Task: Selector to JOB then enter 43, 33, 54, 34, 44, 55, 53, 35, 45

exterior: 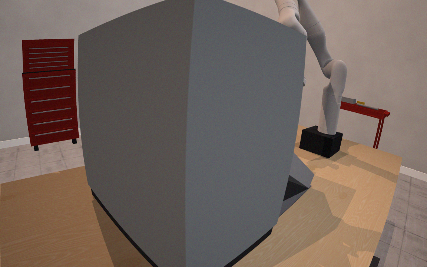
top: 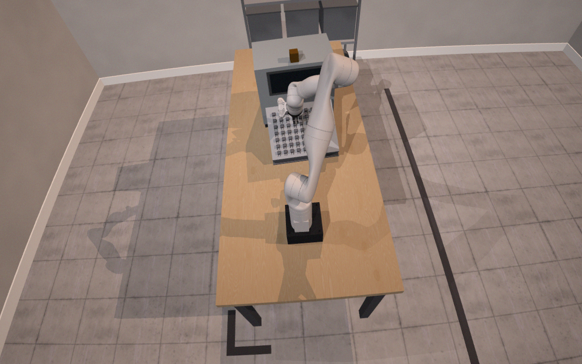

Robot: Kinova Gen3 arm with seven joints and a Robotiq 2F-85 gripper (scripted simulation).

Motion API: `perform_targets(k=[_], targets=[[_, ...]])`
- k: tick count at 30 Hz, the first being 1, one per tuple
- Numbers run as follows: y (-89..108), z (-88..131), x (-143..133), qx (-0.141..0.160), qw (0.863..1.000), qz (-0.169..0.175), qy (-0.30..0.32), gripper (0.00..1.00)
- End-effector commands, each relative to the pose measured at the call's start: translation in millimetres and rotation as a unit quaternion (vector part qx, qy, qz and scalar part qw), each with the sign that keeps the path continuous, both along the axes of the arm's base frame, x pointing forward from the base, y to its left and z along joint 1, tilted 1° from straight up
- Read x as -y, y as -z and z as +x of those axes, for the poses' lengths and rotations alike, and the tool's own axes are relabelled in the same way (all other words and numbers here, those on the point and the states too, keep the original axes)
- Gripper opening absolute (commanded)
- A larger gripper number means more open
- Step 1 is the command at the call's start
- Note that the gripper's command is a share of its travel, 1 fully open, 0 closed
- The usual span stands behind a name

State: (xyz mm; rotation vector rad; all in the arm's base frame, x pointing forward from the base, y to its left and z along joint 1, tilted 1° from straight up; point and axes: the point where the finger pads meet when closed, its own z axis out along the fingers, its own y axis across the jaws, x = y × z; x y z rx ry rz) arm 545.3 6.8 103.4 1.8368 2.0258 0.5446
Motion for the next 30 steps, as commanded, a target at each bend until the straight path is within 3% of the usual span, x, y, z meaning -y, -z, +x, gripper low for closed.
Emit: perform_targets(k=[1,9,30], targets=[[1.6,2.1,0.1,0.001,1.0,0.0,0.0,0.1],[12.5,8.4,-0.5,0.001,1.0,0.0,0.0,0.1],[15.6,10.2,-0.7,0.001,1.0,0.0,0.0,0.1]])
